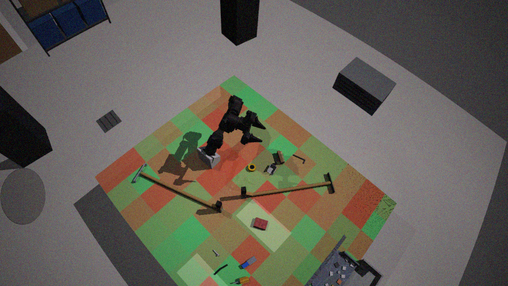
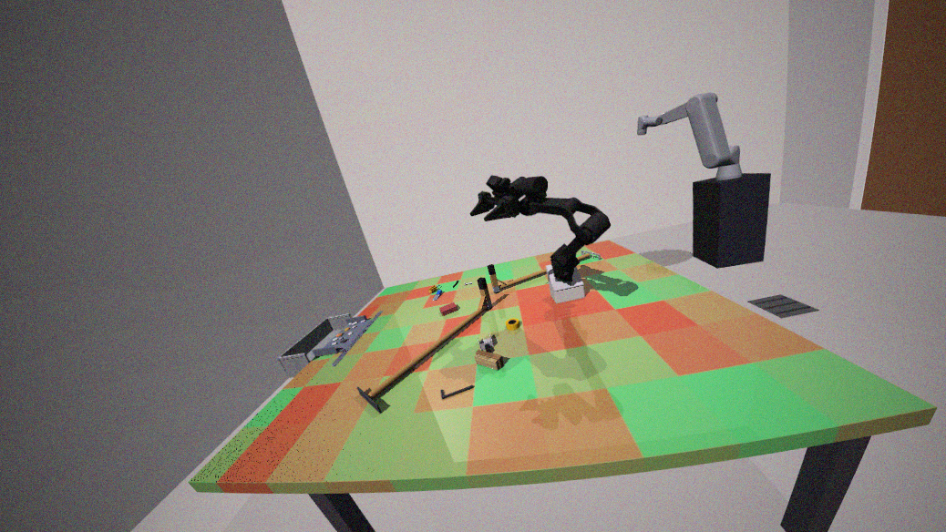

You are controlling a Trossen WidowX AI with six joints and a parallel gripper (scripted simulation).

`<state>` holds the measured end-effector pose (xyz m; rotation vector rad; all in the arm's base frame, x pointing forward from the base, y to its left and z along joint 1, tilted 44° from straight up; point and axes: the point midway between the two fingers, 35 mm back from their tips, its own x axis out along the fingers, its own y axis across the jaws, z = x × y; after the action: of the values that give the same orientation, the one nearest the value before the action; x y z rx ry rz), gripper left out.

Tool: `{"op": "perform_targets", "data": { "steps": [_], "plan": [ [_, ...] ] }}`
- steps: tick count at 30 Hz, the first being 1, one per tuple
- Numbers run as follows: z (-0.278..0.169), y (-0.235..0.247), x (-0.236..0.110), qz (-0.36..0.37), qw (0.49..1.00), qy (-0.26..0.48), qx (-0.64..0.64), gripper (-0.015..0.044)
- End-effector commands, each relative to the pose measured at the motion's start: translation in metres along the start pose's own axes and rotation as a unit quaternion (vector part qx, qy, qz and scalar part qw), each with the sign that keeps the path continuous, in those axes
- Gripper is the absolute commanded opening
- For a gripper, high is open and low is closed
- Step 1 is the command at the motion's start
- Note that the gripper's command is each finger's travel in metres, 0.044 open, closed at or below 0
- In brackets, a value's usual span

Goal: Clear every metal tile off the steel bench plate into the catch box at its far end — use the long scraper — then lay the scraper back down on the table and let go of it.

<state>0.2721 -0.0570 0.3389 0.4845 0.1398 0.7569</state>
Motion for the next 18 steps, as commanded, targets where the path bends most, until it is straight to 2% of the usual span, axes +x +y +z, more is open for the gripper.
{"op": "perform_targets", "data": {
  "steps": [1,7,18],
  "plan": [
    [-0.001,0.000,0.000,0.000,1.000,0.002,0.002,0.0440],
    [0.002,-0.001,0.001,0.001,1.000,-0.002,0.004,0.0440],
    [0.046,-0.017,0.012,0.004,0.997,-0.065,0.032,0.0440]
  ]
}}
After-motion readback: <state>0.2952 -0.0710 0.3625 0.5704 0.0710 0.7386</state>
